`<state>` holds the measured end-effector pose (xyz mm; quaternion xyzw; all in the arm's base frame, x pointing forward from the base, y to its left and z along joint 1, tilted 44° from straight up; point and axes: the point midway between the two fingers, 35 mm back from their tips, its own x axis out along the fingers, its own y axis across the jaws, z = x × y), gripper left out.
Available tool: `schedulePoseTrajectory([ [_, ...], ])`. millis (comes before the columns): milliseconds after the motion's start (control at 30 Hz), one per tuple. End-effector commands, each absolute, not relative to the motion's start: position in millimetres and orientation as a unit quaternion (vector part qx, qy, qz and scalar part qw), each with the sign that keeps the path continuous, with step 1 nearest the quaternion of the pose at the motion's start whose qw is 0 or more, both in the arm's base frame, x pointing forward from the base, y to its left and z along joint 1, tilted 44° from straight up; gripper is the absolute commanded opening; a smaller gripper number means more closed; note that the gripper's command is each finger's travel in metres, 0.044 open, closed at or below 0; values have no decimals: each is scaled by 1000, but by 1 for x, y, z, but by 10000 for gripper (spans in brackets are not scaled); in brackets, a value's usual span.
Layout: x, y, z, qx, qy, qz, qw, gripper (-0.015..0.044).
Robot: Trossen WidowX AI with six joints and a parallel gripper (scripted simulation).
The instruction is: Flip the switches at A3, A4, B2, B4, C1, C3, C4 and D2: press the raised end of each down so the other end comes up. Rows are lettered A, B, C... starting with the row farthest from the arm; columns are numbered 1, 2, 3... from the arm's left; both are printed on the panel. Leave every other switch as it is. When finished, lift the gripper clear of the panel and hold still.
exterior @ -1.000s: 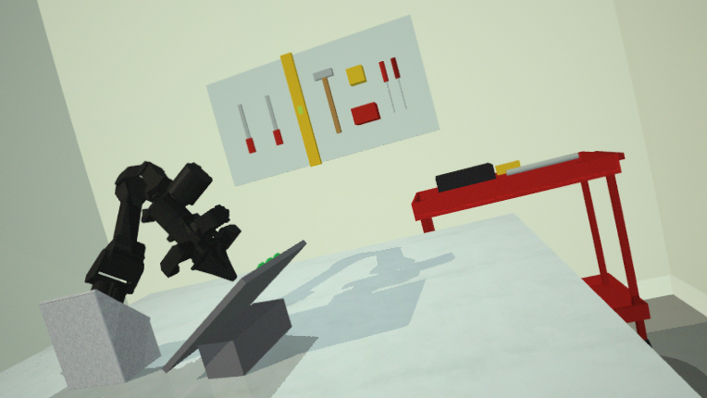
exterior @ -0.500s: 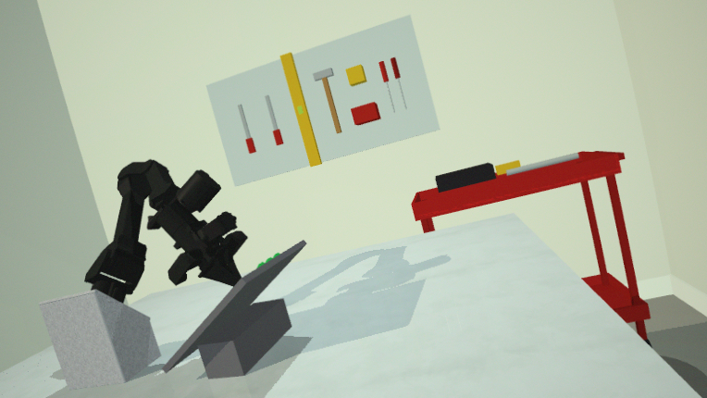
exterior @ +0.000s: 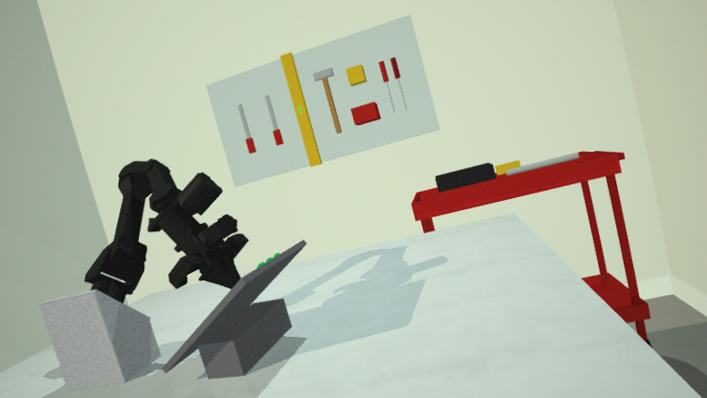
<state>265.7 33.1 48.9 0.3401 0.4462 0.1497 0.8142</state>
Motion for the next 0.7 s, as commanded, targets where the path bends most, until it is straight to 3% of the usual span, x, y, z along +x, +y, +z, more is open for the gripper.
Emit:
schedulePoseTrajectory([
  [0,266,33,48,341,447,147,814,0],
  [667,267,34,47,341,447,147,814,0],
])
